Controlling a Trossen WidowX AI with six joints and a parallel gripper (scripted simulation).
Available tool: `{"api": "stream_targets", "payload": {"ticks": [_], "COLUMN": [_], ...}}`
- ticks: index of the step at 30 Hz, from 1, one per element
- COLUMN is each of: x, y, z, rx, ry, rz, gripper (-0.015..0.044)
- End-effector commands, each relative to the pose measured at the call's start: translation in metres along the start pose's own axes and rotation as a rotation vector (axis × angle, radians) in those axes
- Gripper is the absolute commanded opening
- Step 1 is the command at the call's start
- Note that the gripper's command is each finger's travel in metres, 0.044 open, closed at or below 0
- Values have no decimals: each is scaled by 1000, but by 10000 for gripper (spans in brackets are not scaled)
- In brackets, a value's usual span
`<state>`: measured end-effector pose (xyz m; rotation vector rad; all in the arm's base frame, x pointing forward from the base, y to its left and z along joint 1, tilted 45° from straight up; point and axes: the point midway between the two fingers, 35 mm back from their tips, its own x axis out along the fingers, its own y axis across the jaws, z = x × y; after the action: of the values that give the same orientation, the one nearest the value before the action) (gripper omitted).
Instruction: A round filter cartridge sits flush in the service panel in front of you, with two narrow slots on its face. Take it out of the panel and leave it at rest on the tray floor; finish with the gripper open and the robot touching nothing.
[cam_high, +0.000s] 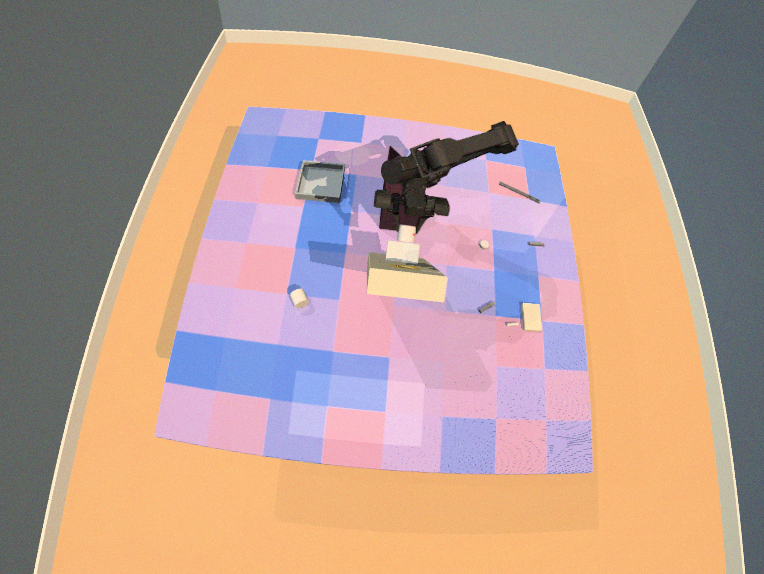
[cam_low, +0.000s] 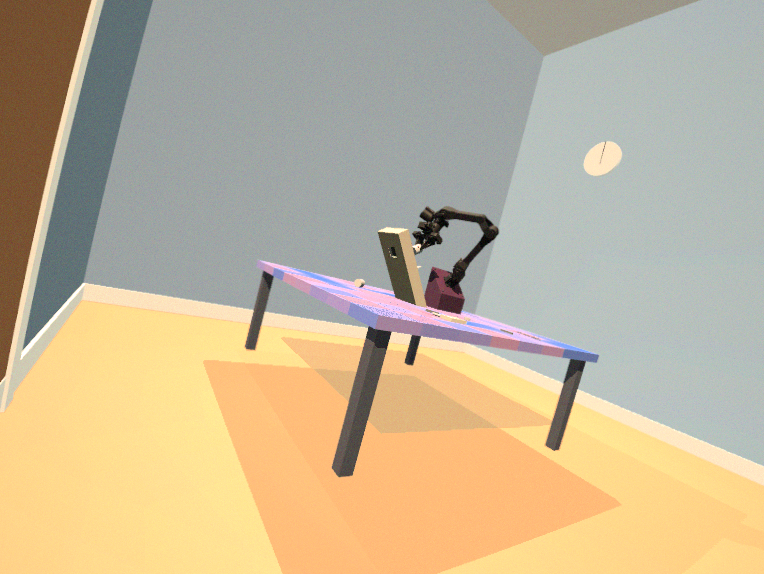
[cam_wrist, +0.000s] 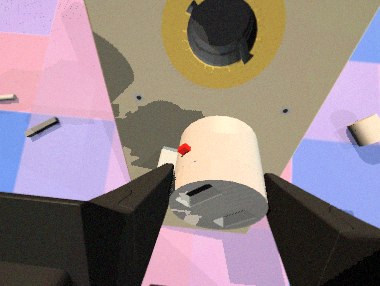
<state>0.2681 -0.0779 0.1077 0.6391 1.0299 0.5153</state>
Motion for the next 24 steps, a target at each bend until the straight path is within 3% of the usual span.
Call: {"api": "stream_targets", "payload": {"ticks": [1, 24], "x": [-21, -10], "y": [2, -89], "z": [3, 0], "rx": [-11, -15], "ry": [-7, -9], "rz": [-1, -5], "gripper": [0, 0]}}
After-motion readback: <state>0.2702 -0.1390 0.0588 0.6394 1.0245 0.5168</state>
